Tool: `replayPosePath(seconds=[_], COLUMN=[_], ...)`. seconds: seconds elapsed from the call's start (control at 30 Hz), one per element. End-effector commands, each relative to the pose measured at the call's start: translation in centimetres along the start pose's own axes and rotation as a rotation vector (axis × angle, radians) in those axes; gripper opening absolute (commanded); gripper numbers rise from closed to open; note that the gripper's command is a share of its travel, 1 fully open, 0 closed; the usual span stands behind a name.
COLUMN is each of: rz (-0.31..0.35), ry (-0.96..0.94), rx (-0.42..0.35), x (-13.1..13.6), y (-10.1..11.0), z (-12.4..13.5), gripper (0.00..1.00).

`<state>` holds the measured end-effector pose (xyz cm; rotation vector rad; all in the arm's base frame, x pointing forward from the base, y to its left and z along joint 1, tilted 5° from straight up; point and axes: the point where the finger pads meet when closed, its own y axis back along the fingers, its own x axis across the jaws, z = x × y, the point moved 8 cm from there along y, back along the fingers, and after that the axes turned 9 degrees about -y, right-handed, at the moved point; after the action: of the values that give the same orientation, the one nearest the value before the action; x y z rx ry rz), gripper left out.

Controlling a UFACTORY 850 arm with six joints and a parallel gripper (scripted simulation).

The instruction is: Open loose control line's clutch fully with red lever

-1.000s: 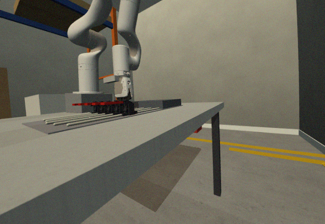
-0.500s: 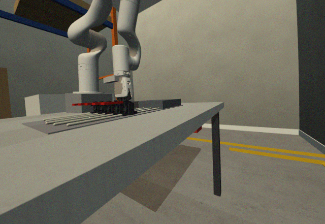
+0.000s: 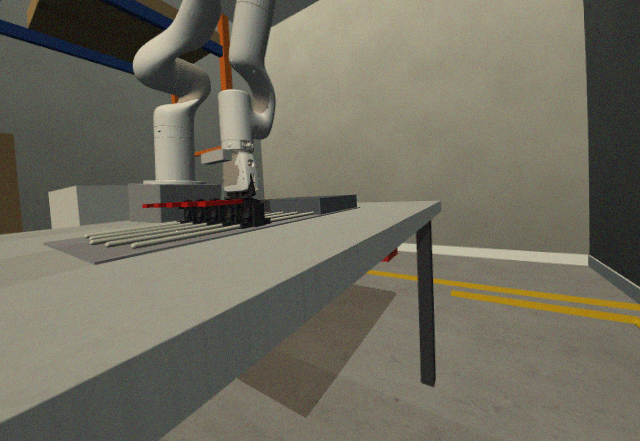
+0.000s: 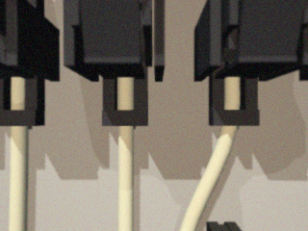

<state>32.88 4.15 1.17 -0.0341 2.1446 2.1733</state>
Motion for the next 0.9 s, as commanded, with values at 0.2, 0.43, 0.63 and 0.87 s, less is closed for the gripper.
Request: replayPosePath(seconds=[0.2,0.43,0.63,0.87], rz=[-0.001,-0.001,-0.001,-0.001], ry=[0.000,0.000,0.000,0.000], rx=[0.000,0.000,0.000,0.000], x=[1.2,1.8,2.2,2.4], y=[0.0,0.0,0.0,0.0], z=[-0.2,-0.3,-0.4,-0.4], gripper=[0.00,0.00,0.00,0.00])
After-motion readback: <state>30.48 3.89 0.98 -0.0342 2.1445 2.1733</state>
